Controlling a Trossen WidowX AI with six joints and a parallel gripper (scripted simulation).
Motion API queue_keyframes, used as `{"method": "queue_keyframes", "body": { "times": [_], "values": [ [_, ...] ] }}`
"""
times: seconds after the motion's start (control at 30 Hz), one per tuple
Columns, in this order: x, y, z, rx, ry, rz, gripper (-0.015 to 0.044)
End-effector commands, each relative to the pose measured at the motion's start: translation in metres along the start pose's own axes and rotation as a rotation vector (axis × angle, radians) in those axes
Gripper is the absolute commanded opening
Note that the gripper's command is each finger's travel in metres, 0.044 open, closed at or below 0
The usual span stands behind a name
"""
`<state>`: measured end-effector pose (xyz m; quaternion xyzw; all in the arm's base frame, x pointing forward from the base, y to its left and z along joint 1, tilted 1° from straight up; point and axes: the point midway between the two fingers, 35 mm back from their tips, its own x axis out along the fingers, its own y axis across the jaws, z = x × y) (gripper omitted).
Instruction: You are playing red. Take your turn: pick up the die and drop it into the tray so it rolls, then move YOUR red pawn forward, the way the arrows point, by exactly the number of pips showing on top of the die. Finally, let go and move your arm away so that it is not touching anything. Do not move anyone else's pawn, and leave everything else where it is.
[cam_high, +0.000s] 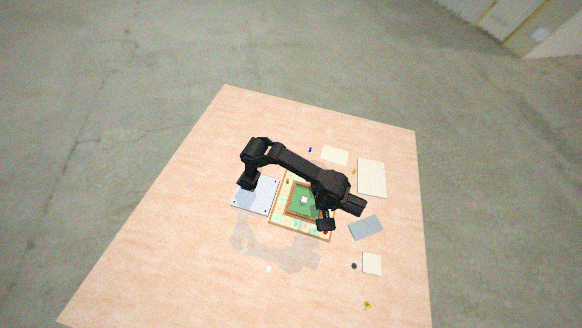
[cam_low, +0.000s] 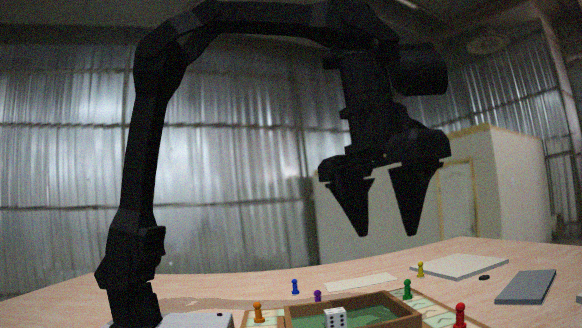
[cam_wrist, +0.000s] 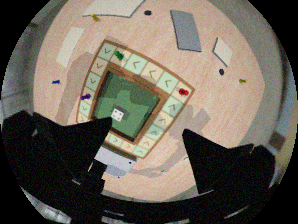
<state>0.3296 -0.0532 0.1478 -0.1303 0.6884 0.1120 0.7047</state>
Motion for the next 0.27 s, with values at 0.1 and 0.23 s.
{"method": "queue_keyframes", "body": {
  "times": [0.1, 0.23],
  "values": [
    [-0.011, 0.020, -0.016, 0.055, -0.004, -0.001, 0.0440],
    [-0.011, 0.020, -0.016, 0.055, -0.004, -0.001, 0.0440]
  ]
}}
